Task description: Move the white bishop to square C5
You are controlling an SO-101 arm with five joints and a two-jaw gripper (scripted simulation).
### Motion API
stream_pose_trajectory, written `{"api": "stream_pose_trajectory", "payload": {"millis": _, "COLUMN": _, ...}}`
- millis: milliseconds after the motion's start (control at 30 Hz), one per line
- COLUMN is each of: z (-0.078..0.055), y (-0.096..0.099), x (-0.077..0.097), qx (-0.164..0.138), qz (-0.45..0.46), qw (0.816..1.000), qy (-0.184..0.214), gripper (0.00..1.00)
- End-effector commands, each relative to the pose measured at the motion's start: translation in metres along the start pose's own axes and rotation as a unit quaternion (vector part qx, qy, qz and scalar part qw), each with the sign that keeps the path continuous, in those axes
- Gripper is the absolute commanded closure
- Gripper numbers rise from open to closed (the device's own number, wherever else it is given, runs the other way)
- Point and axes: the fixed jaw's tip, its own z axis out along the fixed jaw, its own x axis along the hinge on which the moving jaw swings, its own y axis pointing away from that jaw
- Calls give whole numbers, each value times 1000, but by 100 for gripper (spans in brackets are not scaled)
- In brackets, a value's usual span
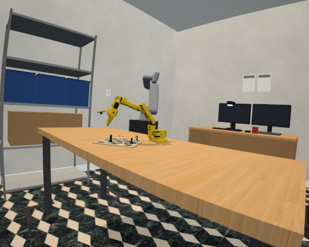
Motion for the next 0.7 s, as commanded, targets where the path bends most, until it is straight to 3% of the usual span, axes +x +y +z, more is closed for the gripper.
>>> {"api": "stream_pose_trajectory", "payload": {"millis": 0, "z": -12, "y": -2, "x": -4, "qx": 1, "qz": 5, "qw": 1000, "qy": -16, "gripper": 100}}
{"api": "stream_pose_trajectory", "payload": {"millis": 400, "z": -15, "y": 0, "x": -4, "qx": 0, "qz": 3, "qw": 1000, "qy": -18, "gripper": 100}}
{"api": "stream_pose_trajectory", "payload": {"millis": 667, "z": -33, "y": 10, "x": 4, "qx": -6, "qz": -13, "qw": 1000, "qy": -28, "gripper": 99}}
